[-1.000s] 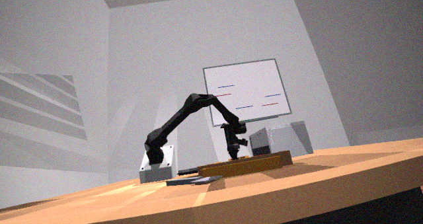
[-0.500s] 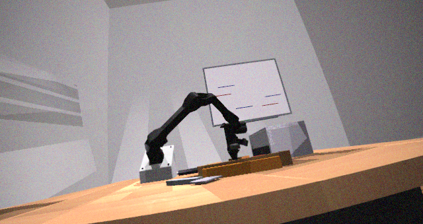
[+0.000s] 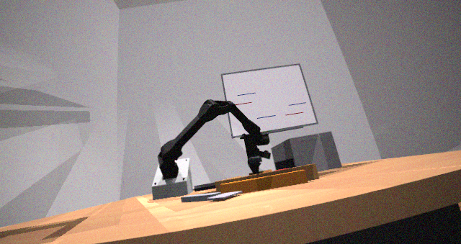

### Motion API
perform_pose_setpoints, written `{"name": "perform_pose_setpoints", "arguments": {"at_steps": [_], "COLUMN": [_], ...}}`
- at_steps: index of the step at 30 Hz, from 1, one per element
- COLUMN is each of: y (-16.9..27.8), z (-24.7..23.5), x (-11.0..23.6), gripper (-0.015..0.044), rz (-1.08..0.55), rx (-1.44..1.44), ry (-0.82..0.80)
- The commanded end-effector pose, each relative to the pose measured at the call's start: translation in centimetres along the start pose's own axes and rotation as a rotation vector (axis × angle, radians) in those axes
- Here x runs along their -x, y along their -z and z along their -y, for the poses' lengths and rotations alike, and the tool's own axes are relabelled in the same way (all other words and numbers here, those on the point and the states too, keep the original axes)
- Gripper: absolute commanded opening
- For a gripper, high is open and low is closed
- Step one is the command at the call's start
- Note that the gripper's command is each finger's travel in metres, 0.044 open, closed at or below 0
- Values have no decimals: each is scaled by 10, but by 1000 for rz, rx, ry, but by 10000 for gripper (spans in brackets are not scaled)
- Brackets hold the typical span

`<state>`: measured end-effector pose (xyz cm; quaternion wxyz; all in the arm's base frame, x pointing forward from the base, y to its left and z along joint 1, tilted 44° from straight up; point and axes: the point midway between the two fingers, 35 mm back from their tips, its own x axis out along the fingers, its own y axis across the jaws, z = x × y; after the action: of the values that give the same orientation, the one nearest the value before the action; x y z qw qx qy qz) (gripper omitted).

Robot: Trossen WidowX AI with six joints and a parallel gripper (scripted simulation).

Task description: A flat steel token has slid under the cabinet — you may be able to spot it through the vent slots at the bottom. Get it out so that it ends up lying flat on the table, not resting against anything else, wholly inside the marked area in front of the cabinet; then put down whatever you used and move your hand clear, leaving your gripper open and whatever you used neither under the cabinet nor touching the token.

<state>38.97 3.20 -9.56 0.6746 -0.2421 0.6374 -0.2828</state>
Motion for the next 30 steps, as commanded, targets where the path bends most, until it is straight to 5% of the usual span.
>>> {"name": "perform_pose_setpoints", "arguments": {"at_steps": [1,30], "y": [3,32], "z": [2,-1], "x": [-1,-1], "gripper": [0,0], "rz": [-4,-5], "rx": [-7,-6], "ry": [3,2]}}
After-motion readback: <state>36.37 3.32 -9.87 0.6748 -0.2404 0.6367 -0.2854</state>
